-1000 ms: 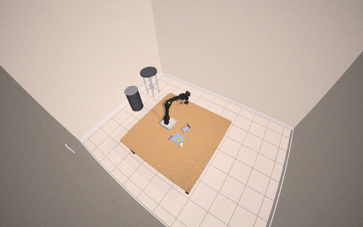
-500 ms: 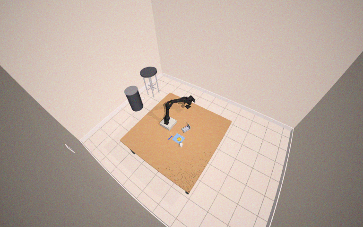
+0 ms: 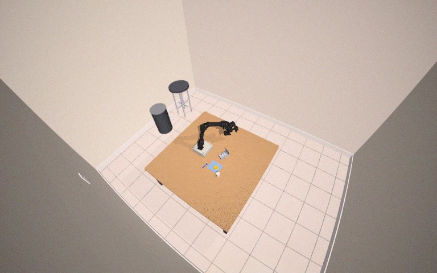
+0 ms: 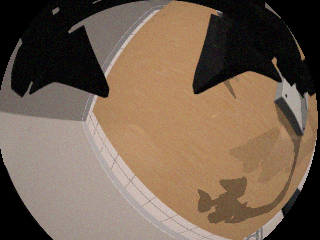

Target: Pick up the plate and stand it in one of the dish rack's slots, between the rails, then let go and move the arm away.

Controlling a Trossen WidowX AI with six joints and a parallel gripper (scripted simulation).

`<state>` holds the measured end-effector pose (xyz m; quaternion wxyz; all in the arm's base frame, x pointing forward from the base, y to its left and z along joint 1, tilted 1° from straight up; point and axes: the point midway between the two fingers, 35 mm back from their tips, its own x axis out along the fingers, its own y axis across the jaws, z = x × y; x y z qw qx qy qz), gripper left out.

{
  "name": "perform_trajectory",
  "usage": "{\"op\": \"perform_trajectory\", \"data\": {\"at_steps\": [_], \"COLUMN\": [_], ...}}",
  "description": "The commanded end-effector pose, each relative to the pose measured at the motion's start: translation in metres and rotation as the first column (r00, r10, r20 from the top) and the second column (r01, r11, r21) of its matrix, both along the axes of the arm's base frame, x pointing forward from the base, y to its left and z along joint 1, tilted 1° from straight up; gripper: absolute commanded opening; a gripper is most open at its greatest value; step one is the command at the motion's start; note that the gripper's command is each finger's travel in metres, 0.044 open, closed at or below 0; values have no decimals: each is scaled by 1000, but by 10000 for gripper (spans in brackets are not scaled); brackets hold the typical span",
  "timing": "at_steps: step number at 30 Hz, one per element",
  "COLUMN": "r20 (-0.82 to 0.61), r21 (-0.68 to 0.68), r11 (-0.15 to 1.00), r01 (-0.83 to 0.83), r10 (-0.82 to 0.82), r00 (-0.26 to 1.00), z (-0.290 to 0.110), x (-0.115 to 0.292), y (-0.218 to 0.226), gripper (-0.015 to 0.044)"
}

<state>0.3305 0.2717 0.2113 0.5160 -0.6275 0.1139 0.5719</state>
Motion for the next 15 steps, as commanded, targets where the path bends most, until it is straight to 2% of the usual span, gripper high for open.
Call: {"op": "perform_trajectory", "data": {"at_steps": [1, 15], "r20": [-50, -162], "r21": [-12, -54], "r11": [993, 874], "r01": [117, 482], "r10": [-117, -484], "r00": [992, 860], "z": [-7, -17], "x": [14, 42], "y": [-23, -115], "gripper": [400, 400]}}
